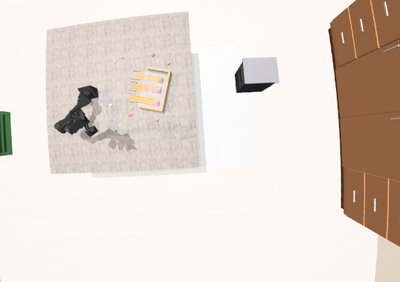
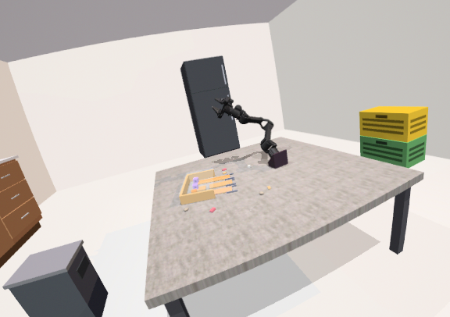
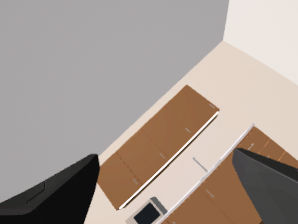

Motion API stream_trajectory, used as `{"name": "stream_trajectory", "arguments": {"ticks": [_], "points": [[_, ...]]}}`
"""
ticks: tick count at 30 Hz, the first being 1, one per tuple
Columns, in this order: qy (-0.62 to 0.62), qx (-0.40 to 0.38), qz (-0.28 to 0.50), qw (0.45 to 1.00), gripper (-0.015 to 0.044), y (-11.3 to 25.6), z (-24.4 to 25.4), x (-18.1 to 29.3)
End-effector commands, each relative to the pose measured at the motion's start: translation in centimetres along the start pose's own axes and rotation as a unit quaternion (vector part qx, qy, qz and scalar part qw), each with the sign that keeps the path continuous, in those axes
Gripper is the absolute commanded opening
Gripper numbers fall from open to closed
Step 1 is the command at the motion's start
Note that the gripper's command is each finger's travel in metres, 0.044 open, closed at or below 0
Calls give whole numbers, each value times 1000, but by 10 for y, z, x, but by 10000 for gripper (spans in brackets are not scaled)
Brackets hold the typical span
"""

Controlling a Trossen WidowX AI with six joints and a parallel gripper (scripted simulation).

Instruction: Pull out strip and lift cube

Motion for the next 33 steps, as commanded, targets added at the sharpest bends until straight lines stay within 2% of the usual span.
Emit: {"name": "stream_trajectory", "arguments": {"ticks": [1, 6, 11, 18, 23, 28, 33], "points": [[-1, 2, 5, 1000, 400, 0, 0, 3], [-7, 42, 126, 991, 400, -1, 3, 72], [13, 85, 259, 962, 400, 15, 9, 146], [91, 137, 424, 891, 400, 65, 17, 234], [190, 163, 522, 816, 400, 117, 19, 281], [322, 171, 582, 727, 400, 171, 16, 308], [341, 171, 587, 714, 400, 178, 16, 310]]}}
Point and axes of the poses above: the point midway between the two fingers, 35 mm back from their tips, its own y axis back along the fingers, its own z axis across the jaws, x = y × z, the point moved 3 cm from there along y, back along the fingers, and after that the axes turned 9 degrees about -y, right-handed, at the moved point
